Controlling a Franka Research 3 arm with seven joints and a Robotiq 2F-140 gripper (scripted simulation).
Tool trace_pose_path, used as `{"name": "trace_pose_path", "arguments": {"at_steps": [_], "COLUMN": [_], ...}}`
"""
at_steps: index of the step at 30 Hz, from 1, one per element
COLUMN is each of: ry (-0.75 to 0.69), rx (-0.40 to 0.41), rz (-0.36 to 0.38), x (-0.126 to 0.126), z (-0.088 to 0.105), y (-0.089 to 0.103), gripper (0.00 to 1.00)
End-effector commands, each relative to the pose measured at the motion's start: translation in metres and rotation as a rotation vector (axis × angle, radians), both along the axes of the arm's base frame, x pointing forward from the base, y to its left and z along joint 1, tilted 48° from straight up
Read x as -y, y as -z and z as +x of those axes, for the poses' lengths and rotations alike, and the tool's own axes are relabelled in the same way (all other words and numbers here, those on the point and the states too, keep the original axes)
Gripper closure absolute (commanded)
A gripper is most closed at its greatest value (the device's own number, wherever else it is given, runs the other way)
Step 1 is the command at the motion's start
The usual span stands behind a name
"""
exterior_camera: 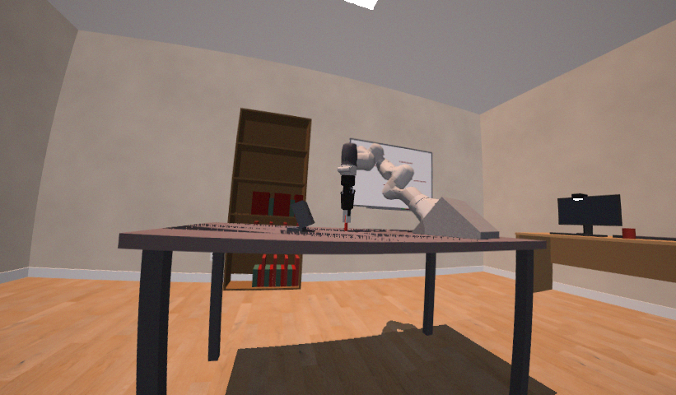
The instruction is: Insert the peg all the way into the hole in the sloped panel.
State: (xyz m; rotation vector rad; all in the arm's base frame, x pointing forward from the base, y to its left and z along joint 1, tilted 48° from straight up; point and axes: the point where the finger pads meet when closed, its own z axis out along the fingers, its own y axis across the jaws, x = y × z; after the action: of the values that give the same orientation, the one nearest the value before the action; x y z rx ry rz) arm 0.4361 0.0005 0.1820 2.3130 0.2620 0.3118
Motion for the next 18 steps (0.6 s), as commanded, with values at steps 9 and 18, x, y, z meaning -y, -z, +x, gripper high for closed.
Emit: {"name": "trace_pose_path", "arguments": {"at_steps": [9, 18], "ry": [-0.001, 0.001], "rx": [0.001, 0.007], "rz": [0.000, 0.005], "x": [0.000, -0.012], "z": [0.000, -0.005], "y": [0.000, -0.012], "gripper": [0.91, 1.00]}}
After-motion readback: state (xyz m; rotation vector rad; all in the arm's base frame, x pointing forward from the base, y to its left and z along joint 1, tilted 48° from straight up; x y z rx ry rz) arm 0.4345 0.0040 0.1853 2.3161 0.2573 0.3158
